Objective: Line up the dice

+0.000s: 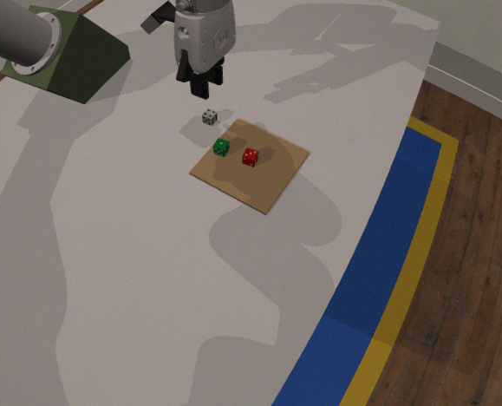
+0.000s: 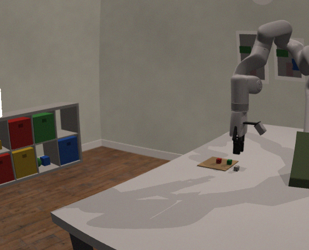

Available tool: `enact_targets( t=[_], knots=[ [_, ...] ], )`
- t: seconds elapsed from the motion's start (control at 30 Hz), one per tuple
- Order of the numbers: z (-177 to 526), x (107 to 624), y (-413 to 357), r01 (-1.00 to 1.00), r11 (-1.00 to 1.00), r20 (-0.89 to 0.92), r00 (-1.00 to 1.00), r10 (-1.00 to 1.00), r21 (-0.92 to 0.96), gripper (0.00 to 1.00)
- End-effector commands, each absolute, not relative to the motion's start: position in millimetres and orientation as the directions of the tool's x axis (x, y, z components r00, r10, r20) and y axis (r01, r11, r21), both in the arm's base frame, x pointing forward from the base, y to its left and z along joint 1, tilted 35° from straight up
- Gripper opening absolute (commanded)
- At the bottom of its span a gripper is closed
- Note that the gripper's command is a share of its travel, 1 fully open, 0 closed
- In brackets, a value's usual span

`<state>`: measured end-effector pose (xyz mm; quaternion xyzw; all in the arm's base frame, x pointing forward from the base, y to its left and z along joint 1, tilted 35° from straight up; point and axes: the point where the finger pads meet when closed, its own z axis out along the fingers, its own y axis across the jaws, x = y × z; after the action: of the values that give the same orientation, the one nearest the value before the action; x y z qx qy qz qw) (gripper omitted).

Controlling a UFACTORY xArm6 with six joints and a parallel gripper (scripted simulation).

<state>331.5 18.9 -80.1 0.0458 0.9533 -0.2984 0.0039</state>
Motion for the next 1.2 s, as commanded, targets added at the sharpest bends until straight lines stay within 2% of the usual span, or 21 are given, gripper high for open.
enact_targets(
  t=[0.0,1.17],
  knots=[
    [-79.5,332.7,19.8,0.091,0.819,-0.037,-0.996,0.084,-0.567,0.36],
    [-105.2,332.2,2.2,0.091,0.819,-0.037,-0.996,0.084,-0.567,0.36]
  ],
)
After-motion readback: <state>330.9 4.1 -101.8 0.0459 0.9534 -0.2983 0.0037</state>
